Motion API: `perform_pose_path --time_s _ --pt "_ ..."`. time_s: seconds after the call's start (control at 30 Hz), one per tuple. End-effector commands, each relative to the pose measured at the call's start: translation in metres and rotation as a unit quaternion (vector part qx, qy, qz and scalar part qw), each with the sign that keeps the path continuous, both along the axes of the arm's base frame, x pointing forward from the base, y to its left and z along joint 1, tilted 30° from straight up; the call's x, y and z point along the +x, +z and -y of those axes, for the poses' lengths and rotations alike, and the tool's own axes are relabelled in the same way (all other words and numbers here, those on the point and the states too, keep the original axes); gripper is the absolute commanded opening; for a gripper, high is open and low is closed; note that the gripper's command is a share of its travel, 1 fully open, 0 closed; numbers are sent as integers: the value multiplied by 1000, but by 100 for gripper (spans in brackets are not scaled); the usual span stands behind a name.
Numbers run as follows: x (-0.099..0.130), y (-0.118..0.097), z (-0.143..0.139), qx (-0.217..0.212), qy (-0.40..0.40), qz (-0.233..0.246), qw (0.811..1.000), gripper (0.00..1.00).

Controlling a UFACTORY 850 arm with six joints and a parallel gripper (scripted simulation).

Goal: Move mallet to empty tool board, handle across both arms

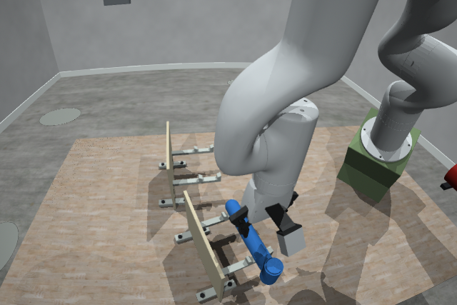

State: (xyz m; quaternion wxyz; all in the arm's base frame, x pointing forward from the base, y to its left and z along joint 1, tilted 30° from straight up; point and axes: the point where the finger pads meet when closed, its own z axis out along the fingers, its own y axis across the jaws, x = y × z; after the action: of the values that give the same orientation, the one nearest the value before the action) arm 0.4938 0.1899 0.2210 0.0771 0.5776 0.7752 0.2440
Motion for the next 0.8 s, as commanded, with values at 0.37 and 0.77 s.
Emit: perform_pose_path --time_s 0.37,0.77 --pt "11 -18 -8 2 1 -1 1000 100" --pt "36 -70 -25 1 1 -2 1000 100"
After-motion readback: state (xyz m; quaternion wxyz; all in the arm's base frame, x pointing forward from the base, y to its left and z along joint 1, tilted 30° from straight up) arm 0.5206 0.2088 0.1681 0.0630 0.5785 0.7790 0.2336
